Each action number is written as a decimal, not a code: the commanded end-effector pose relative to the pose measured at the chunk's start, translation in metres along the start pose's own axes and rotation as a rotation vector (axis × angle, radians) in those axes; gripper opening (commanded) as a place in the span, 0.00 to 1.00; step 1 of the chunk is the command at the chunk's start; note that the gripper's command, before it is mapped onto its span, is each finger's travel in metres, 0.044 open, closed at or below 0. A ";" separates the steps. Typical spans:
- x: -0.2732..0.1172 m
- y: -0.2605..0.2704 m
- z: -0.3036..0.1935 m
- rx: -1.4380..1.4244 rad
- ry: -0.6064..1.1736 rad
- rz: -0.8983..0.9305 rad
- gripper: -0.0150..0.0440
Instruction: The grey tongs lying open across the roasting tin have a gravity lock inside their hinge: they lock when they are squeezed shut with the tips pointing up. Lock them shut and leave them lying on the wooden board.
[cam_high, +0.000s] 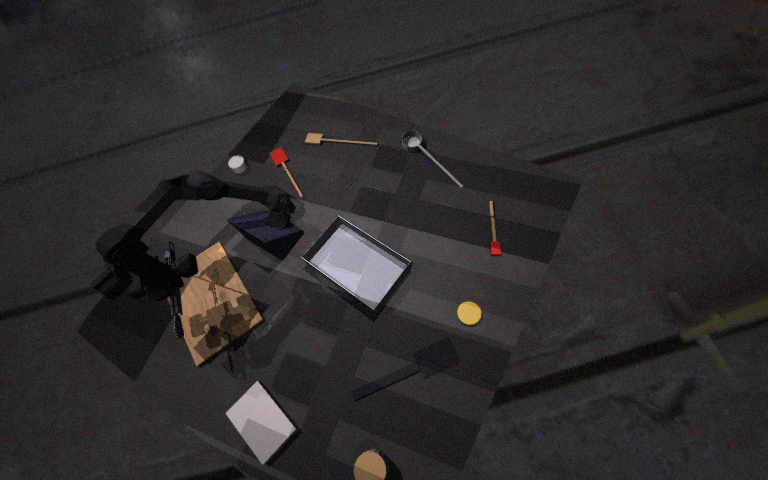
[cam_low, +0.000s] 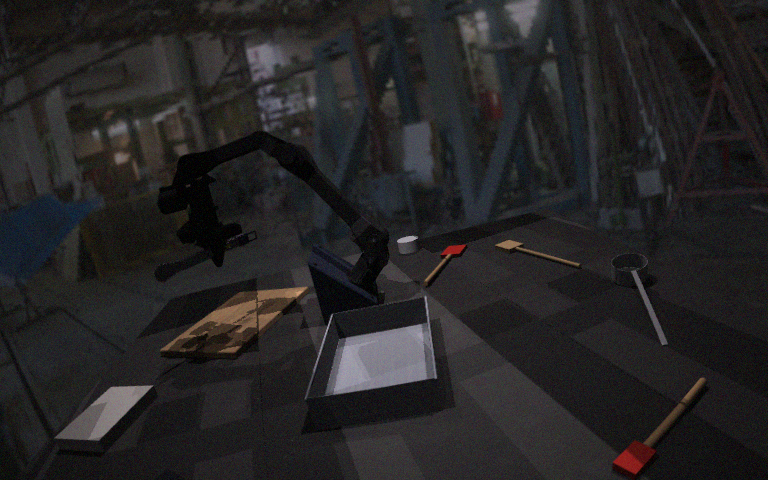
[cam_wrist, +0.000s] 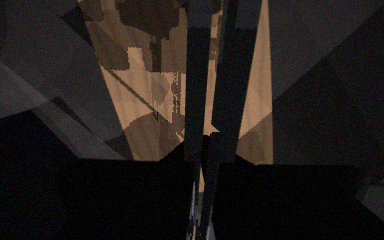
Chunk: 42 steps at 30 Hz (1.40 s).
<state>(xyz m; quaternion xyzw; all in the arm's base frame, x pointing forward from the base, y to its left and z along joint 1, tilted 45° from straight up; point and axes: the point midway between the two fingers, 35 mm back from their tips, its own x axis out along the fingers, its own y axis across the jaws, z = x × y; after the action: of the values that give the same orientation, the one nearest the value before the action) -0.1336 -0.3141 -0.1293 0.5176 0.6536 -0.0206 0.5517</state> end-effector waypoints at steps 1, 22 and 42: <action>0.007 -0.001 0.000 0.003 0.004 0.000 0.00; 0.041 -0.004 0.001 0.004 0.004 -0.001 0.00; 0.074 -0.004 0.000 0.004 0.004 -0.001 0.00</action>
<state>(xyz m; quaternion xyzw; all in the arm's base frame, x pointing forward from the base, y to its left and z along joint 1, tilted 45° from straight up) -0.1260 -0.2727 -0.1823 0.5197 0.6540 -0.0229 0.5493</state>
